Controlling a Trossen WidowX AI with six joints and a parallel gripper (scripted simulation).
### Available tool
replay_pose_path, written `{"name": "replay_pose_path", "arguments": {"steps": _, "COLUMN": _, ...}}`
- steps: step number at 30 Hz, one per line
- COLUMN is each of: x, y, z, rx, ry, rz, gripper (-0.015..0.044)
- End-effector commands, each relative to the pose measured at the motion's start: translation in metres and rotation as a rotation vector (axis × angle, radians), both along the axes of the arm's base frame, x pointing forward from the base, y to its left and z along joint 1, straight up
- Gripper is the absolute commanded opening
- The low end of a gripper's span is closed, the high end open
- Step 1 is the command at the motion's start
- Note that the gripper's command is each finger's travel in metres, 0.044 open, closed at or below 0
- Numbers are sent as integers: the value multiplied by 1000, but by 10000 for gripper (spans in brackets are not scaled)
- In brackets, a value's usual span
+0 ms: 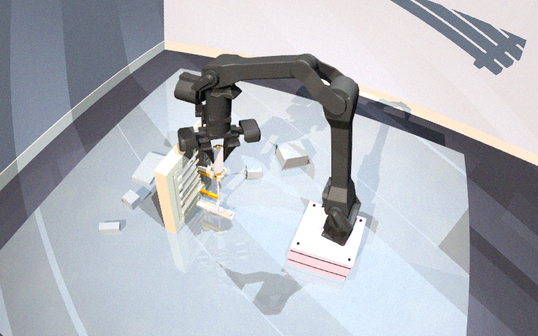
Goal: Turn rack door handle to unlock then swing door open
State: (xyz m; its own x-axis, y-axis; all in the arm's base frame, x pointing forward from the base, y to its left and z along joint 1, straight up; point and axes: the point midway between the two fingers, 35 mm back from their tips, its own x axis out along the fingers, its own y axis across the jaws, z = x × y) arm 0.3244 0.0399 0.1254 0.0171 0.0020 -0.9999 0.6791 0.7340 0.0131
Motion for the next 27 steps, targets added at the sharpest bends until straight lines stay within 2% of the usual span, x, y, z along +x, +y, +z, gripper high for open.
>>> {"name": "replay_pose_path", "arguments": {"steps": 1, "x": 0, "y": 0, "z": 0, "rx": 3, "ry": -1, "rz": -199, "gripper": 11}}
{"name": "replay_pose_path", "arguments": {"steps": 17, "x": 0, "y": 0, "z": 0, "rx": 17, "ry": 0, "rz": -978, "gripper": 11}}
{"name": "replay_pose_path", "arguments": {"steps": 26, "x": 0, "y": 0, "z": 0, "rx": 17, "ry": 0, "rz": -1011, "gripper": 11}}
{"name": "replay_pose_path", "arguments": {"steps": 27, "x": 0, "y": 0, "z": 0, "rx": 17, "ry": 0, "rz": -1011, "gripper": 37}}
